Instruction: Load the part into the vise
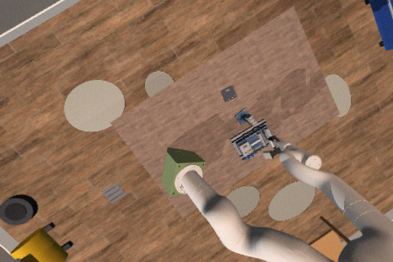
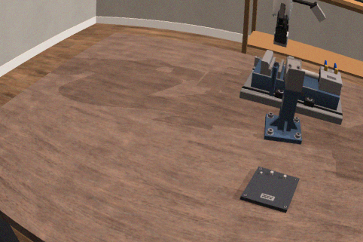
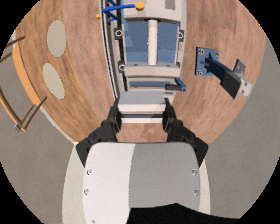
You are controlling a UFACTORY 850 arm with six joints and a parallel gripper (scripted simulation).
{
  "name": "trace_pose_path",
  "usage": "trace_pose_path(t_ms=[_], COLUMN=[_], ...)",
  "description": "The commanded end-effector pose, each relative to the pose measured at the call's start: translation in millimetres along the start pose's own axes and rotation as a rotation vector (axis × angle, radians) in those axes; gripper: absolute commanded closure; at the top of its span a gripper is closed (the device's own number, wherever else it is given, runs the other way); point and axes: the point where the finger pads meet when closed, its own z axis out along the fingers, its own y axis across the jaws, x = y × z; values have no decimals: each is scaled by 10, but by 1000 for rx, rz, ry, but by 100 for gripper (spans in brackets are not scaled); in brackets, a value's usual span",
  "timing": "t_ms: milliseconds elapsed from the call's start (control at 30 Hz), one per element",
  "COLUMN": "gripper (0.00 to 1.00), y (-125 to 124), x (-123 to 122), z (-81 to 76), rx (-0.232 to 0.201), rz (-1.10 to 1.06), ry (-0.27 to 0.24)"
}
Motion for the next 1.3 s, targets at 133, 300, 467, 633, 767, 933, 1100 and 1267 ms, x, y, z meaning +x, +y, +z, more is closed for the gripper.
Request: trace_pose_path(t_ms=[133, 300, 467, 633, 767, 933, 1100, 1267], gripper=[100, 100, 100, 100, 100, 100, 100, 100], y=[-1, -1, 0, 0, 0, 0, 0, 0], x=[-9, -9, -9, -9, -9, -9, -9, -9], z=[54, 71, 90, 98, 99, 99, 99, 99], rx=[0, 0, 0, 0, 0, 0, 0, 0], rz=[0, 0, 0, 0, 0, 0, 0, 0], ry=[-2, -2, -2, -2, -2, -2, -2, -2])
